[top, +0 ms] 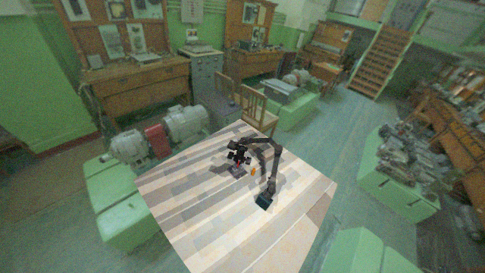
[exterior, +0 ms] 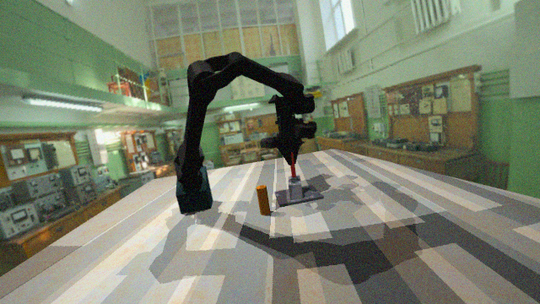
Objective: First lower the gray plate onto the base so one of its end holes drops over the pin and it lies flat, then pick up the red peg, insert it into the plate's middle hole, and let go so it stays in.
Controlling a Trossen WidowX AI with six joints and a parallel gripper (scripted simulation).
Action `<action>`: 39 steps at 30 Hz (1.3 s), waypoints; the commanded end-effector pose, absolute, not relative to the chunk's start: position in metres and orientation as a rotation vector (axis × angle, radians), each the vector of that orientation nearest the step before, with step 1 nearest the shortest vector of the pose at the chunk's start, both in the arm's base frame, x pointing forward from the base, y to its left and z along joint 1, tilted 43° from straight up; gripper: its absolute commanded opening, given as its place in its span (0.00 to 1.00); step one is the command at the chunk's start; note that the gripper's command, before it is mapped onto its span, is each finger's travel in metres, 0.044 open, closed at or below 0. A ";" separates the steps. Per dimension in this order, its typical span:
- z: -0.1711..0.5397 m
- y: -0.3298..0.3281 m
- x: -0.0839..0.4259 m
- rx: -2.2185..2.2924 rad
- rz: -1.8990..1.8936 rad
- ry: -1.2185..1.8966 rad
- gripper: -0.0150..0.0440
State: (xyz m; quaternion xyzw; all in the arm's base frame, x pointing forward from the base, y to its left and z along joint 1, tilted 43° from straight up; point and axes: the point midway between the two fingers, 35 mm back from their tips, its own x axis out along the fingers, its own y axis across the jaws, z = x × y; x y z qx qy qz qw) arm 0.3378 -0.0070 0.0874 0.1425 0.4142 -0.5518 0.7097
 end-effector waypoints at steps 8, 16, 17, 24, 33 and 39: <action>0.080 -0.018 0.337 0.307 -1.231 0.916 0.25; 0.081 -0.015 0.337 0.315 -1.229 0.919 0.25; 0.081 -0.015 0.337 0.315 -1.229 0.919 0.25; 0.080 -0.017 0.338 0.315 -1.229 0.919 0.25; 0.079 -0.018 0.338 0.315 -1.229 0.919 0.25; 0.080 -0.018 0.338 0.318 -1.230 0.918 0.25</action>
